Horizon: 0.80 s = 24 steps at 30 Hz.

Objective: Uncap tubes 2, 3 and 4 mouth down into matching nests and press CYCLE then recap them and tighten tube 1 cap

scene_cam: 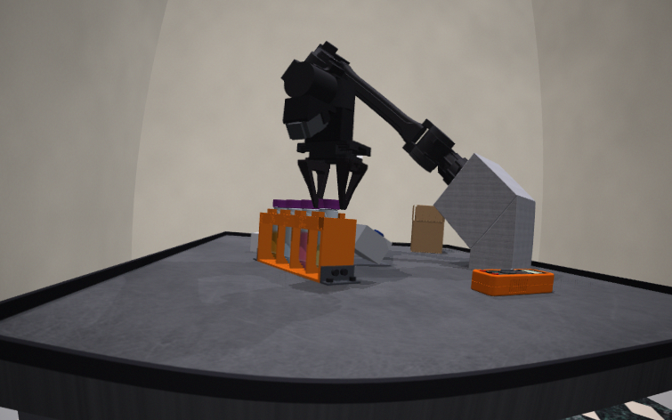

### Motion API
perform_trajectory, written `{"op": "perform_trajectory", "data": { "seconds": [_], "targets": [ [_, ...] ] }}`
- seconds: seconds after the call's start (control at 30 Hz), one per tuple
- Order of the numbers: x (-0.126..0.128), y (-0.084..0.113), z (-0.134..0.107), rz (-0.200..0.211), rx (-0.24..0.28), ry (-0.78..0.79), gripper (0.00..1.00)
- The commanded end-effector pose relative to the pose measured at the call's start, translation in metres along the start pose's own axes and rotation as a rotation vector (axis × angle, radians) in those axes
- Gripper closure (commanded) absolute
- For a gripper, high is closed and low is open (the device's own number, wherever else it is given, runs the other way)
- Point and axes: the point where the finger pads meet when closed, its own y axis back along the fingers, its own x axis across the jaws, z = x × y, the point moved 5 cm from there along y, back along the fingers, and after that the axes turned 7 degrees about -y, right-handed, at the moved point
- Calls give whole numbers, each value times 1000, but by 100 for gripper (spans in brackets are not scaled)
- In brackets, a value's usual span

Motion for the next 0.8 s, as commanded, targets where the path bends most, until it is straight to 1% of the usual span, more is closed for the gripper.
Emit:
{"op": "perform_trajectory", "data": {
  "seconds": [0.0,0.03,0.07,0.1,0.13,0.17,0.2,0.23,0.27,0.3,0.33,0.37,0.4,0.47,0.5,0.53,0.57,0.6,0.63,0.67,0.7,0.73,0.77],
  "targets": [
    [3,3,2,4,-22,271,51],
    [2,3,2,4,-22,271,51],
    [3,3,2,4,-22,354,51],
    [2,3,2,4,-22,354,51],
    [3,3,2,3,-23,438,51],
    [2,3,2,3,-22,438,51],
    [3,3,2,2,-23,521,51],
    [3,2,3,2,-22,523,51],
    [4,3,5,0,-23,605,51],
    [4,3,7,0,-25,604,51],
    [4,4,9,-2,-29,685,51],
    [2,5,12,-3,-33,680,51],
    [1,7,15,-7,-38,757,51],
    [1,7,15,-7,-38,757,51],
    [-2,7,6,-6,-33,842,51],
    [-2,7,6,-7,-32,922,51],
    [-1,6,7,-7,-32,927,51],
    [-1,6,8,-9,-33,1009,51],
    [-1,6,10,-9,-33,1008,51],
    [-1,7,11,-11,-34,1090,51],
    [-1,7,13,-11,-35,1089,51],
    [-1,7,15,-14,-36,1171,51],
    [0,6,15,-13,-35,1172,51]
  ]
}}
